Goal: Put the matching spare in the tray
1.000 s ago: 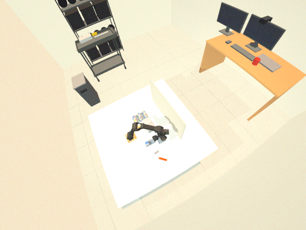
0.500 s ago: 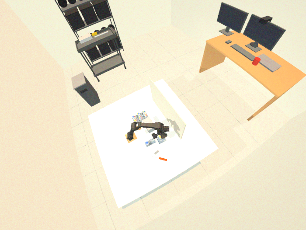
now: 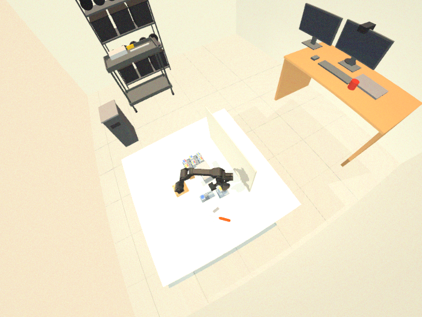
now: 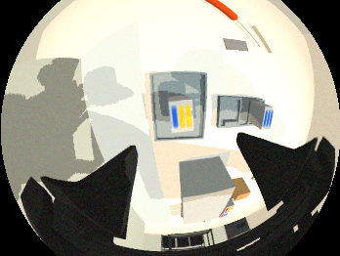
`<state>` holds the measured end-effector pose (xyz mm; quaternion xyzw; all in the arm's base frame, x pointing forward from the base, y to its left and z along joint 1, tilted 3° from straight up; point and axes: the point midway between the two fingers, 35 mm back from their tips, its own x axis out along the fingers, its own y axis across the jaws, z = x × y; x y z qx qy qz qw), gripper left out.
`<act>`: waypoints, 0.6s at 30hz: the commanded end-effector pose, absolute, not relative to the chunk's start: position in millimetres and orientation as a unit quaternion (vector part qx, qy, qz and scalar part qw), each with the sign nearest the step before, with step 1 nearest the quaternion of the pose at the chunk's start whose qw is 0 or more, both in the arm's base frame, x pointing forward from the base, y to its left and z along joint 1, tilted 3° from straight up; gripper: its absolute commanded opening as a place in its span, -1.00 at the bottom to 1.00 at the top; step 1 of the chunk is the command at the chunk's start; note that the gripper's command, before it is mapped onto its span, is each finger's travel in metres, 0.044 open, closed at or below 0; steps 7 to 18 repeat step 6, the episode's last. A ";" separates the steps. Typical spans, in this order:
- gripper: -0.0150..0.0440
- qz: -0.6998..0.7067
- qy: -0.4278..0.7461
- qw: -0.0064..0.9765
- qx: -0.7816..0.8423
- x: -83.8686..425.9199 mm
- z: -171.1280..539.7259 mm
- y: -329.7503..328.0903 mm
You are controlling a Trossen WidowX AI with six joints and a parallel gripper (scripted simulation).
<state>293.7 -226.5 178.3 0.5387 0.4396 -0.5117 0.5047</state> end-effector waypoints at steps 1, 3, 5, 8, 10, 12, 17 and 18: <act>1.00 -0.511 0.438 0.506 0.539 294.1 178.8 -226.7; 1.00 -0.511 0.438 0.506 0.539 294.1 178.8 -226.7; 1.00 -0.511 0.438 0.506 0.539 294.1 178.8 -226.7; 1.00 -0.511 0.438 0.506 0.539 294.1 178.8 -226.7; 1.00 -0.511 0.438 0.506 0.539 294.1 178.8 -226.7; 1.00 -0.511 0.438 0.506 0.539 294.1 178.8 -226.7; 1.00 -0.511 0.438 0.506 0.539 294.1 178.8 -226.7; 1.00 -0.511 0.438 0.506 0.539 294.1 178.8 -226.7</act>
